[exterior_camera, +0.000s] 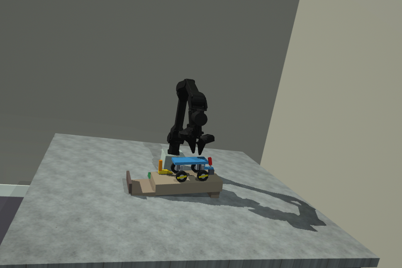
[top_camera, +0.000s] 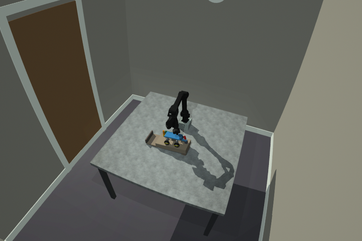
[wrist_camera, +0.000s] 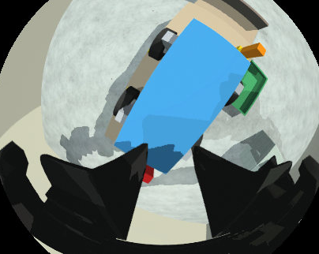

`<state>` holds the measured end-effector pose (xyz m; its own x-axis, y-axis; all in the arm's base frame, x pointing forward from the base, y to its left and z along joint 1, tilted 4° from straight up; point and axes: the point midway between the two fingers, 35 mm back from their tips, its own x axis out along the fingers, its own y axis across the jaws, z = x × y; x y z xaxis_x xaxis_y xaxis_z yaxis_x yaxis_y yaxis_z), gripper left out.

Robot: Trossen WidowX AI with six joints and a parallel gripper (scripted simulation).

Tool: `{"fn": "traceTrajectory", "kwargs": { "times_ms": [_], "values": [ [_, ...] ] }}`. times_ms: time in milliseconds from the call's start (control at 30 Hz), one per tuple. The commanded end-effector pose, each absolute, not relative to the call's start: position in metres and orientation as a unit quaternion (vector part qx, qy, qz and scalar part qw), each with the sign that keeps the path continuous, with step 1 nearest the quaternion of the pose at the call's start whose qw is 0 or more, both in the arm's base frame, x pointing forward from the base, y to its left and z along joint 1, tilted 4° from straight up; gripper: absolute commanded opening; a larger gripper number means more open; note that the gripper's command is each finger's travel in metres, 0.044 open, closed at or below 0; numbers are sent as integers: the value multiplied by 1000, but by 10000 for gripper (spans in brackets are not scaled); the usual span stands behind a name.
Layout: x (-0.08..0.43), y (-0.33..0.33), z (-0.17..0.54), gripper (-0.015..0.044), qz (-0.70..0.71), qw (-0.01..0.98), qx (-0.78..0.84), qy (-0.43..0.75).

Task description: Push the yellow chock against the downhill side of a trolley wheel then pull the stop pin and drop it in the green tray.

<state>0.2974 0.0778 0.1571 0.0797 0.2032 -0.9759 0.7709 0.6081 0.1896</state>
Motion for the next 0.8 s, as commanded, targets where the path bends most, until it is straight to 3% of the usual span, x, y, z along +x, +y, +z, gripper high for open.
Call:
{"fn": "traceTrajectory", "kwargs": {
  "times_ms": [0,333,767],
  "values": [
    [294,96,161,190,-264,591,431,629],
    [280,135,168,190,-362,488,528,594],
    [280,137,161,190,-364,486,530,593]
  ]
}}
